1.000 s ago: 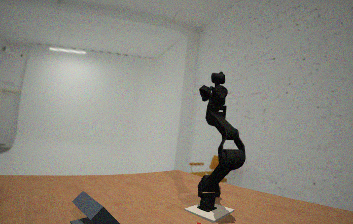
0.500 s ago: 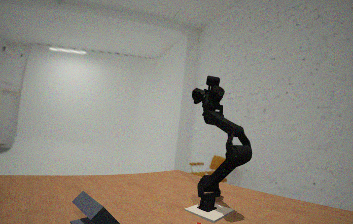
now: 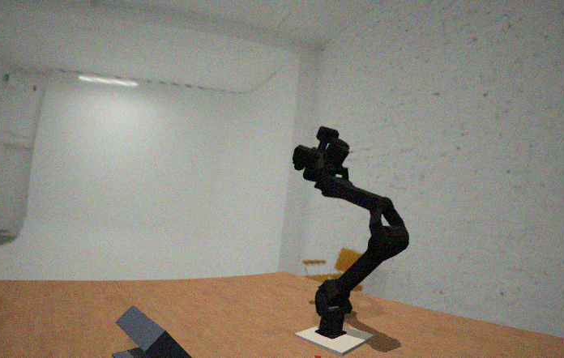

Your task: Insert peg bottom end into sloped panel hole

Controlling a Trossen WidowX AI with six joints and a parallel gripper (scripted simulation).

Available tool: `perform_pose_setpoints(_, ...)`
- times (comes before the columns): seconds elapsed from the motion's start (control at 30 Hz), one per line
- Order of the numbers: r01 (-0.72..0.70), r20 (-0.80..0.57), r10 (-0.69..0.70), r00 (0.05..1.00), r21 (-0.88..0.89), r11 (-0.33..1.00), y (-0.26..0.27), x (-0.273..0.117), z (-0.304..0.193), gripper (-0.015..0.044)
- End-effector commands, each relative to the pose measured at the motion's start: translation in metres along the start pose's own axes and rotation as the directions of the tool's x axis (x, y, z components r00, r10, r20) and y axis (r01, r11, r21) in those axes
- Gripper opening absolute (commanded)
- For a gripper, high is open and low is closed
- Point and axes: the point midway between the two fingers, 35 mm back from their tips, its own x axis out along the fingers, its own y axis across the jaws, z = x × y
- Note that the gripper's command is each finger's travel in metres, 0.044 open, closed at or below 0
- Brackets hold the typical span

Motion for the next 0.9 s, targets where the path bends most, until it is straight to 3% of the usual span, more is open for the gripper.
perform_pose_setpoints(0.0, -0.04, 0.047, 0.038, 0.998, 0.049, 0.998, 0.008, 0.002, 0.013, 0.044)
perform_pose_setpoints(0.87, -0.4, 0.398, 0.286, 0.871, 0.241, 0.884, 0.069, -0.019, 0.117, 0.044)
